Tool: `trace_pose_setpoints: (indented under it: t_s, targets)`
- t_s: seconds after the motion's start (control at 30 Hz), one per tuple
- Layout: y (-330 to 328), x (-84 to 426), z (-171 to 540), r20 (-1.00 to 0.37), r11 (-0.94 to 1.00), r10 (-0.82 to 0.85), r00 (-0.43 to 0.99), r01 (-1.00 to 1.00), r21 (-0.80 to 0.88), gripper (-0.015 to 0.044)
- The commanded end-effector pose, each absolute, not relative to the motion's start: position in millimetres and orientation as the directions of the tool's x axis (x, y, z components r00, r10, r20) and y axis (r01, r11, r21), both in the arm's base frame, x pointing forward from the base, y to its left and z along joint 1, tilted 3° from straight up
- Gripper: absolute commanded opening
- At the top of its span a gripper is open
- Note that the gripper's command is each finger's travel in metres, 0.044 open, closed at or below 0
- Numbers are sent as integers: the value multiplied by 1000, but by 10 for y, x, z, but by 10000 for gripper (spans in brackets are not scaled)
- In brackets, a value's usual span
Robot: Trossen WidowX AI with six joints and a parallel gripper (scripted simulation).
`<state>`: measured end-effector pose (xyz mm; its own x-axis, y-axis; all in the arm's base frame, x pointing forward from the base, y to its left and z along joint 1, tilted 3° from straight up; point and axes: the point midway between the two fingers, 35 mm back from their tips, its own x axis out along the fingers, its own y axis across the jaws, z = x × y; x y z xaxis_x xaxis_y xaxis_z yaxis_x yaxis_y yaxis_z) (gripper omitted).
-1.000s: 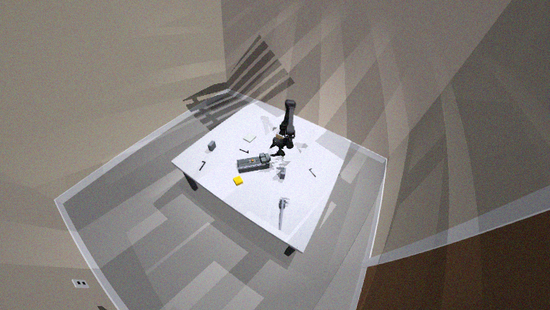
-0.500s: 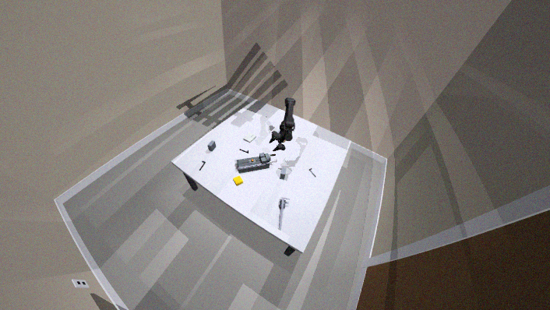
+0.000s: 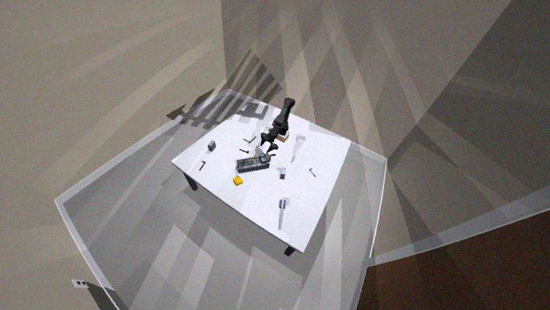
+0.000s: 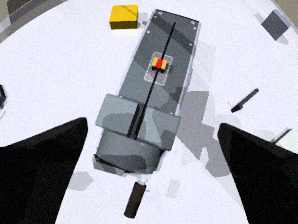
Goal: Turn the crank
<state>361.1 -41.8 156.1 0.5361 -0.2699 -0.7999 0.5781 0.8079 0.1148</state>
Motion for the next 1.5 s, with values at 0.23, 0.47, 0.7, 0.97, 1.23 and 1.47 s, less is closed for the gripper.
trace_pose_setpoints:
  t_s: [0.23, 0.47, 0.7, 0.97, 1.23, 1.47]
  targets:
    - [-931, 3871, 1649, -727, 930, -144, 672, 342, 131, 440]
    - [-1093, 3947, 1664, -682, 961, -119, 721, 256, 103, 440]
    - [-1071, 3974, 1177, -682, 961, -119, 721, 256, 103, 440]
    - [-1068, 3972, 1143, -682, 961, -119, 721, 256, 103, 440]
    - [-1068, 3972, 1143, -682, 961, -119, 721, 256, 103, 440]
    - [-1068, 3972, 1143, -682, 961, -119, 721, 256, 103, 440]
